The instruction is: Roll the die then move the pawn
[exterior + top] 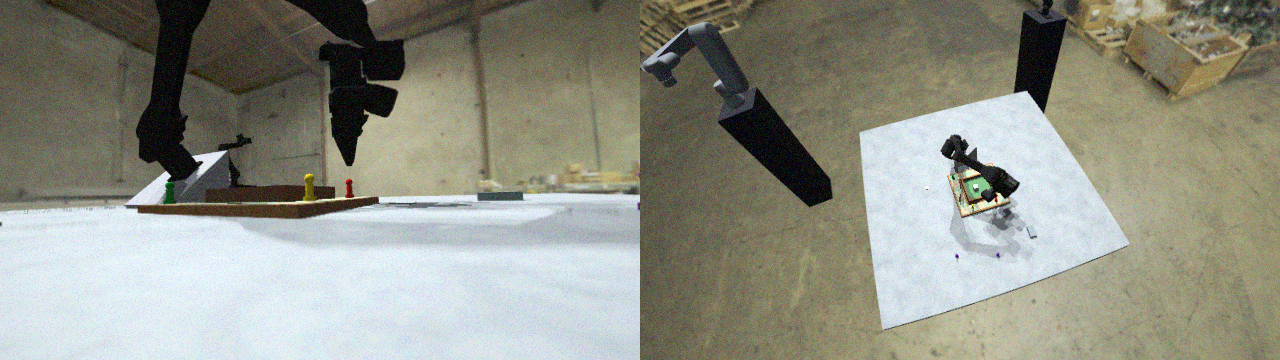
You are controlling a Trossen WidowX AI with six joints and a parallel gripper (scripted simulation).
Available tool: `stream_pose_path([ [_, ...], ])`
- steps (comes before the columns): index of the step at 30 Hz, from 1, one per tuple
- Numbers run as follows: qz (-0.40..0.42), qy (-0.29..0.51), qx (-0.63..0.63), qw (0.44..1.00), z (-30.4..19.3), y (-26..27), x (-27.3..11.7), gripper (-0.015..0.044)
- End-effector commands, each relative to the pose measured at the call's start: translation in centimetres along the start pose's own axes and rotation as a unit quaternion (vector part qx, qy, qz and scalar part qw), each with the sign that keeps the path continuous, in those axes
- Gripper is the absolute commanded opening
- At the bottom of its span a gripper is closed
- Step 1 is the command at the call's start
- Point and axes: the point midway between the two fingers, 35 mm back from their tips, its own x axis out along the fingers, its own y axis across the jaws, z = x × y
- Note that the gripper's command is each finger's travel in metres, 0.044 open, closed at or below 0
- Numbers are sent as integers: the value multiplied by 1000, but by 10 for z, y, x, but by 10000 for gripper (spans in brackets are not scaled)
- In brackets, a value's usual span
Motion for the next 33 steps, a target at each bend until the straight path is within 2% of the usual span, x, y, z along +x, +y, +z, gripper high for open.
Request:
stream_pose_path([
  [1,-2,5,-3,1000,-2,-1,9,200],
  [29,-3,5,-3,1000,-3,-1,50,200],
  [33,-3,5,-3,1000,-3,-1,50,95],
])
